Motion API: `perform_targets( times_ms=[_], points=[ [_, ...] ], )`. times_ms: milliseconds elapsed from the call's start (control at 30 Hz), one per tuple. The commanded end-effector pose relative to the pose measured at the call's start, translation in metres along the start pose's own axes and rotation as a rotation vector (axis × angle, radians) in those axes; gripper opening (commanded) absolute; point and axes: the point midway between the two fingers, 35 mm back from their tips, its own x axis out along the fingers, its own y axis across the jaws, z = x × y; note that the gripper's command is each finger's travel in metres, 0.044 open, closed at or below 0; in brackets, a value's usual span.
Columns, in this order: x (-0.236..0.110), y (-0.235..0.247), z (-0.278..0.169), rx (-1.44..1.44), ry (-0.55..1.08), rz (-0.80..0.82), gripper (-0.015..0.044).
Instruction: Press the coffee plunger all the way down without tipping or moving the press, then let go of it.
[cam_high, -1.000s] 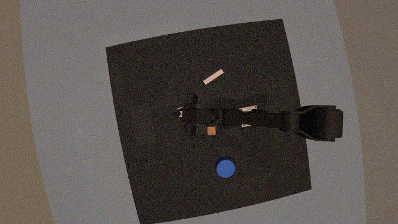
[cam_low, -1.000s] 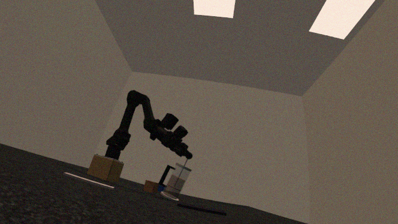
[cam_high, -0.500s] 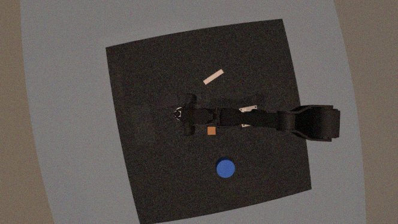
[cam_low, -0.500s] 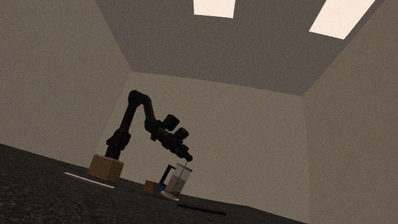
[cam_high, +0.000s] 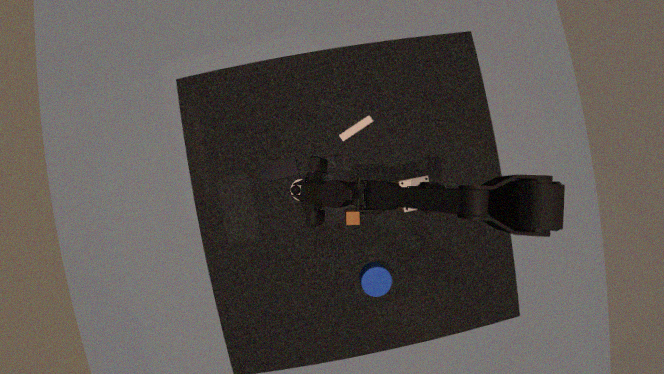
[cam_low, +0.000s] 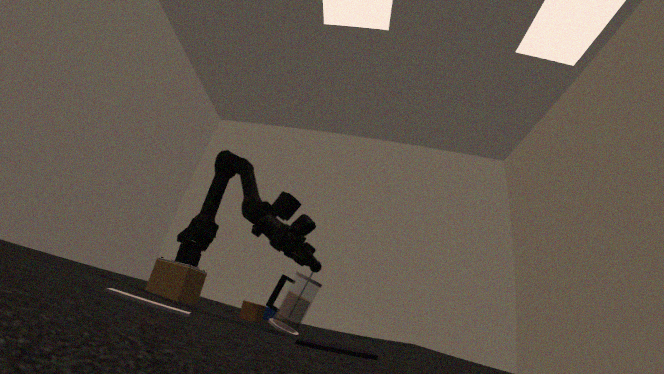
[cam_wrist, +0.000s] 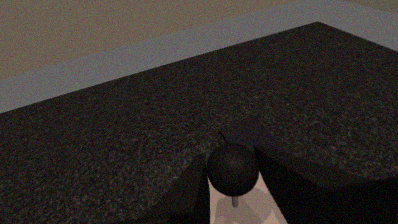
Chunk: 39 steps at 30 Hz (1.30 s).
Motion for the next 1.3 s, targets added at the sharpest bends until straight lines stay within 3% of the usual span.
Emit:
perform_targets(
  times_ms=[0, 1000, 1267],
  points=[
    [0.0029, -0.0001, -0.0068, -0.007, 0.026, 0.001, 0.0118],
    [0.0043, 0.0000, -0.0002, 0.000, 0.011, 0.000, 0.0118],
    [0.0043, 0.0000, -0.0002, 0.000, 0.011, 0.000, 0.0328]
  ],
)
